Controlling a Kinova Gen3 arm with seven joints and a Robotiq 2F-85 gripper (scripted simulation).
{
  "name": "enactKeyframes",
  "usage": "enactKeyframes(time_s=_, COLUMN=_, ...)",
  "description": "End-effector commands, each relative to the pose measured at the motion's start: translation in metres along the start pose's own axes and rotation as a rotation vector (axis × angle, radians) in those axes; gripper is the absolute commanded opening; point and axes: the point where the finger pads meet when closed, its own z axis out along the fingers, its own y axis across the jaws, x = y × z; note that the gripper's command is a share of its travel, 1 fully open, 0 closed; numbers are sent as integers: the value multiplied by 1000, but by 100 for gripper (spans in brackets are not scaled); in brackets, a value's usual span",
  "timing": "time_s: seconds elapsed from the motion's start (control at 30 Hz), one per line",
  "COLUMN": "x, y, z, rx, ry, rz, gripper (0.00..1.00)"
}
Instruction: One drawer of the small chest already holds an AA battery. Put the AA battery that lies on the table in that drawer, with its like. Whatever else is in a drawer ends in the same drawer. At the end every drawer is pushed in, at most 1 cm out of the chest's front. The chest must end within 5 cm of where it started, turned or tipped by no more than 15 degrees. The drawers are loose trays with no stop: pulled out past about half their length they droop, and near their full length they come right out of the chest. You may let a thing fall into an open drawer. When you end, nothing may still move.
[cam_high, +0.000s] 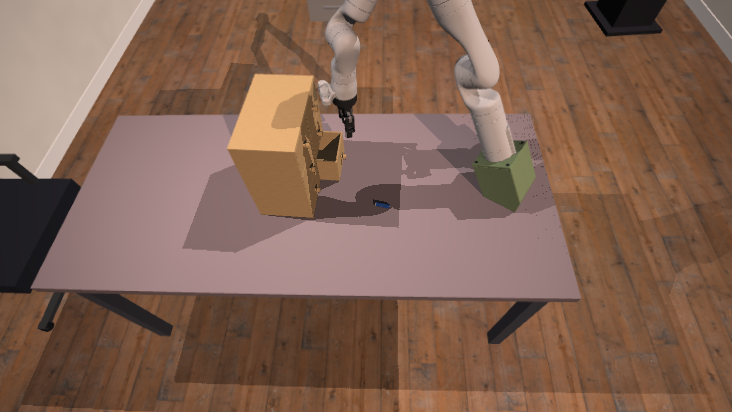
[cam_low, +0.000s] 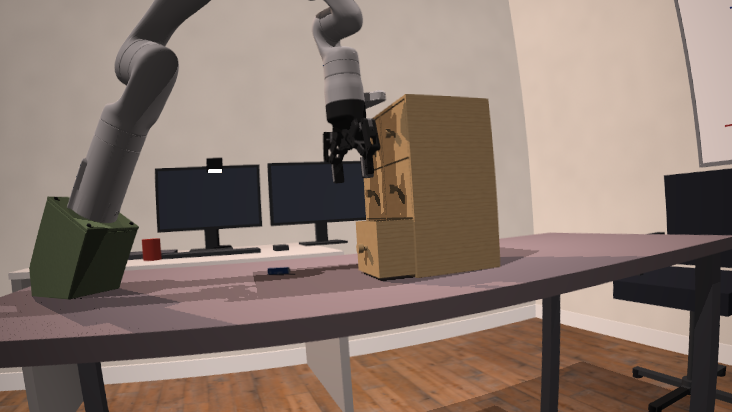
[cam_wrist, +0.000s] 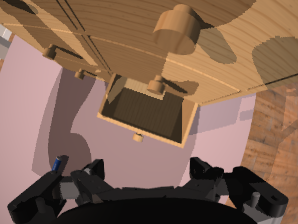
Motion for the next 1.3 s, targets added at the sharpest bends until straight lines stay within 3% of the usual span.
enactKeyframes(time_s=0.0, x=0, y=0, z=-1, rx=1, ry=1, rz=-3, gripper=100)
enactKeyframes(time_s=1.27, x=-5, y=-2, z=-6, rx=4, ry=1, rz=-158, gripper=100)
